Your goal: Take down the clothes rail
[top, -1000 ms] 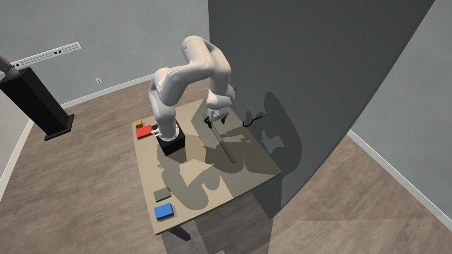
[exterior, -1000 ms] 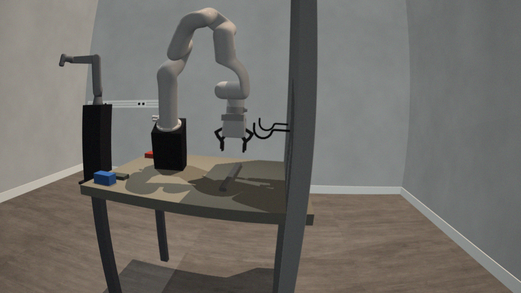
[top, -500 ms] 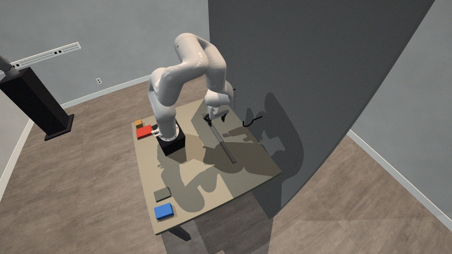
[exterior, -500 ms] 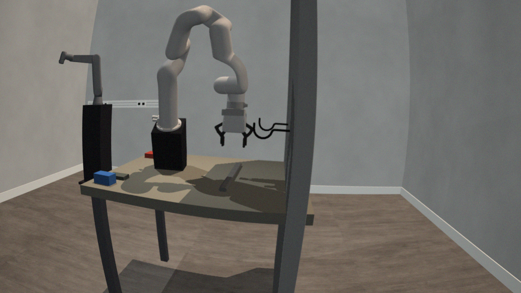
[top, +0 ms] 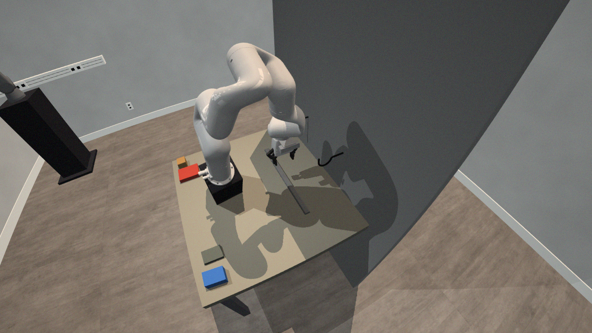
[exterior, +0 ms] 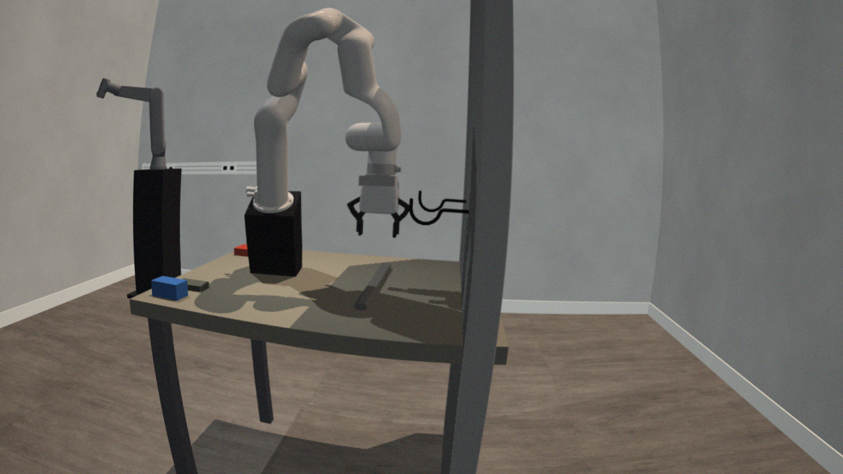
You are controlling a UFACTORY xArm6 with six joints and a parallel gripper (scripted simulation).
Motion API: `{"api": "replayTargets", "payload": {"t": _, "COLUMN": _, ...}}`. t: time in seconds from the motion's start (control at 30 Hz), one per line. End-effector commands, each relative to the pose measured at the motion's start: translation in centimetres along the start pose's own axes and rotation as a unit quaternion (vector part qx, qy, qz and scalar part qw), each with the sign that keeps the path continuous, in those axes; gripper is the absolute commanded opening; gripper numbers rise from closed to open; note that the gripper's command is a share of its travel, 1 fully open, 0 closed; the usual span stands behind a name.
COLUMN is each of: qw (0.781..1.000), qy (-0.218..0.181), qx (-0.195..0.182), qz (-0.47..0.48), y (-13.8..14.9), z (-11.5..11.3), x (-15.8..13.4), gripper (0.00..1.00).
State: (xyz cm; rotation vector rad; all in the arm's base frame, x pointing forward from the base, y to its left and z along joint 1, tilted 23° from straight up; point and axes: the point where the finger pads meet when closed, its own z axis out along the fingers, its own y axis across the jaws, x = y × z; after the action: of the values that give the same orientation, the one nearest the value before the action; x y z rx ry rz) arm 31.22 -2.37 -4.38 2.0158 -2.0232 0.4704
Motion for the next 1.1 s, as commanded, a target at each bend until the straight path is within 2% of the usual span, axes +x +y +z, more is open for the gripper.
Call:
{"api": "replayTargets", "payload": {"t": 0.0, "qw": 1.0, "qy": 0.0, "qx": 0.001, "qz": 0.0, "y": -0.1, "z": -0.1, "x": 0.0, "gripper": 1.0}}
{"api": "replayTargets", "payload": {"t": 0.3, "qw": 1.0, "qy": 0.0, "qx": 0.001, "qz": 0.0, "y": 0.4, "z": -1.3, "x": 0.0, "gripper": 1.0}}
{"api": "replayTargets", "payload": {"t": 1.07, "qw": 1.0, "qy": -0.001, "qx": 0.001, "qz": 0.0, "y": 3.3, "z": -7.7, "x": 0.0, "gripper": 1.0}}
